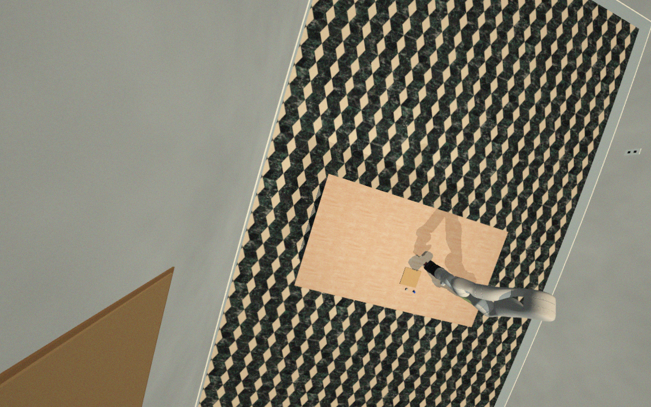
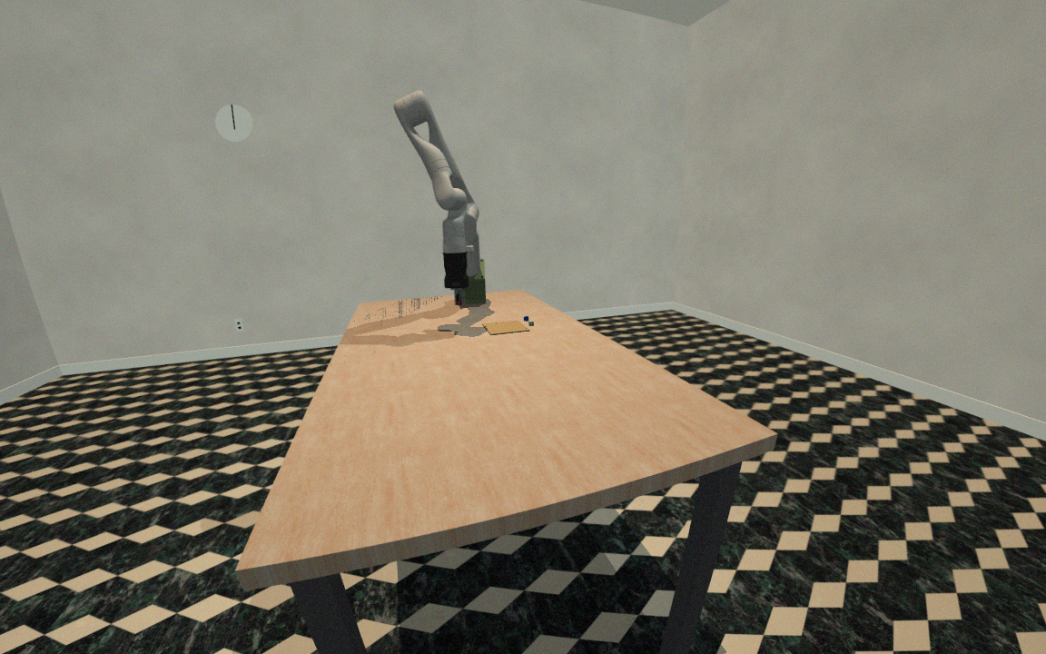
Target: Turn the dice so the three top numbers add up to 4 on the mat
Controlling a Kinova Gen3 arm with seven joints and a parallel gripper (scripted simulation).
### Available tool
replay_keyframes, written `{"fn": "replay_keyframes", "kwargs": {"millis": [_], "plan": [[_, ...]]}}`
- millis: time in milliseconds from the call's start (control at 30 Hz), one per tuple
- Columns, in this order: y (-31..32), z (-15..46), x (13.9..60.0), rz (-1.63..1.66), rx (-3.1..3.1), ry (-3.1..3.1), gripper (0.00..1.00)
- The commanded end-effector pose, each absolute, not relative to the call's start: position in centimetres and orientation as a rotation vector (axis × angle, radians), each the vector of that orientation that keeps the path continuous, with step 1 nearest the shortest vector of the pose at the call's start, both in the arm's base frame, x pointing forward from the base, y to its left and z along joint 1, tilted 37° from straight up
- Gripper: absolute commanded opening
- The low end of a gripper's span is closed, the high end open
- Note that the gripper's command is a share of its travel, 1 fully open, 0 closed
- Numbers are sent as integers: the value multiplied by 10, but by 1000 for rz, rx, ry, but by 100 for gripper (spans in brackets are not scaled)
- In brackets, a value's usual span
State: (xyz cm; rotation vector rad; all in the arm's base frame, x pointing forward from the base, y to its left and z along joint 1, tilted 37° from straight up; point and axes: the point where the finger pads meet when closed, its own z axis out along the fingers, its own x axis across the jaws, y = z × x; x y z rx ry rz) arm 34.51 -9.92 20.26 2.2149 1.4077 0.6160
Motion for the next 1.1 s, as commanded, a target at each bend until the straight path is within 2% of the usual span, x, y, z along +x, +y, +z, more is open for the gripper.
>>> {"fn": "replay_keyframes", "kwargs": {"millis": [0,733,1067], "plan": [[-102,205,344,629,2226,1393,34],[-101,206,344,629,2223,1395,34],[-81,211,346,637,2166,1448,34]]}}
